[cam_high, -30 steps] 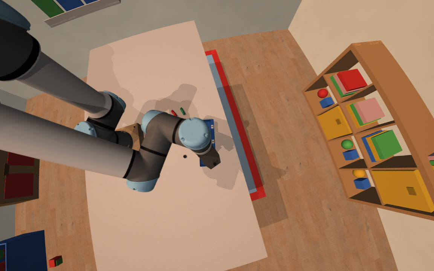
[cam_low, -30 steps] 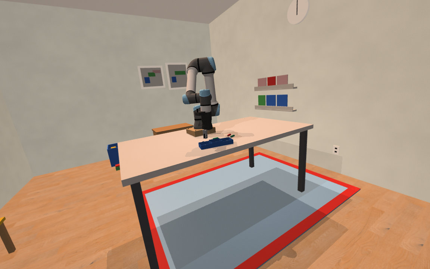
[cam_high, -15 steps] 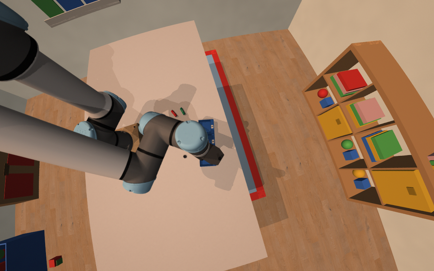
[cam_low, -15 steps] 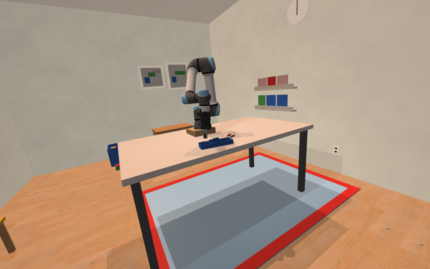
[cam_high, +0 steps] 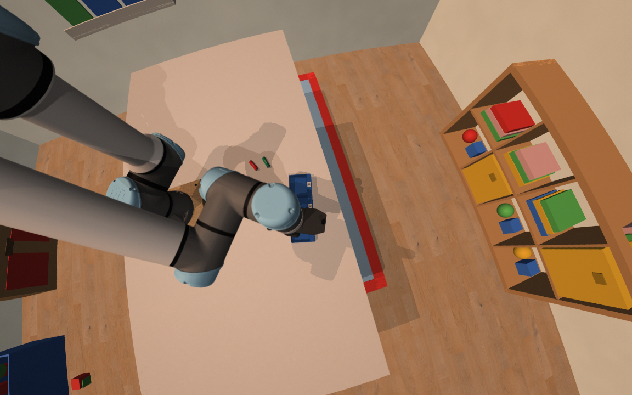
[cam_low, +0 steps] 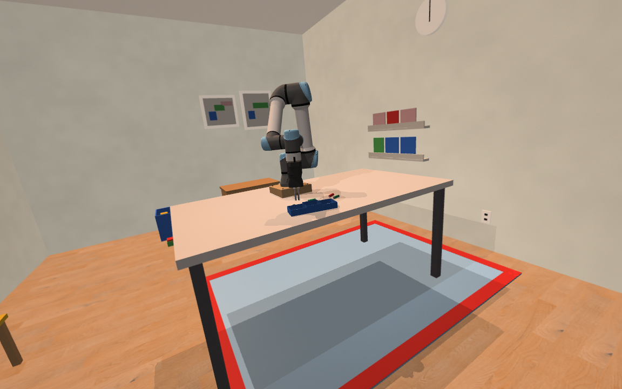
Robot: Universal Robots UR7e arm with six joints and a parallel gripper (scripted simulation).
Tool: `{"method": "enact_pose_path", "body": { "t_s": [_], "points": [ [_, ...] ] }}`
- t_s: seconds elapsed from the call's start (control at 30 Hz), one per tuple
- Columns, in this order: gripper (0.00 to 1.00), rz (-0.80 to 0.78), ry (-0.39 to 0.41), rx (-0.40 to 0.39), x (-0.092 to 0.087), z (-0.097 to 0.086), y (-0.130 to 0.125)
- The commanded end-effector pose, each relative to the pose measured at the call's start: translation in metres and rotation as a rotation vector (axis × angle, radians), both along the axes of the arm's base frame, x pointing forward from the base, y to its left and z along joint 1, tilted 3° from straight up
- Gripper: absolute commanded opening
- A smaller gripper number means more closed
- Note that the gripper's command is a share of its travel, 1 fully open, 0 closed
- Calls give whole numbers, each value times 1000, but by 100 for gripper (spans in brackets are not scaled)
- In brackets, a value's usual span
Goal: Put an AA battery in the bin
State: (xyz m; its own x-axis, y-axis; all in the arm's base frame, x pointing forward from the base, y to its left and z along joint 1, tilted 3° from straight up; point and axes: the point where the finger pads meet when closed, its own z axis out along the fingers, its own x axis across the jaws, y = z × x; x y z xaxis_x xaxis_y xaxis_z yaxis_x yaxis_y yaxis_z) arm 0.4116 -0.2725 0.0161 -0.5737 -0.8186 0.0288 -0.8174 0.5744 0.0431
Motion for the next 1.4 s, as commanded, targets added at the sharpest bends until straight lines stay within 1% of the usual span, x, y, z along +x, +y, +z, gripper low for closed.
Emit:
{"method": "enact_pose_path", "body": {
  "t_s": [0.0, 0.07, 0.27, 0.63, 0.7, 1.0, 1.37],
  "points": [
    [31, 71, -6, 8, 1, 1, -1],
    [31, 171, -12, 20, 0, 1, -1],
    [31, 198, -14, 24, 0, 1, -1],
    [31, 198, -14, 24, -1, -29, 0],
    [31, 198, -14, 24, -1, -29, 0],
    [31, 198, -14, 24, -2, -52, 0],
    [31, 198, -14, 24, -2, -52, 0]
  ]
}}
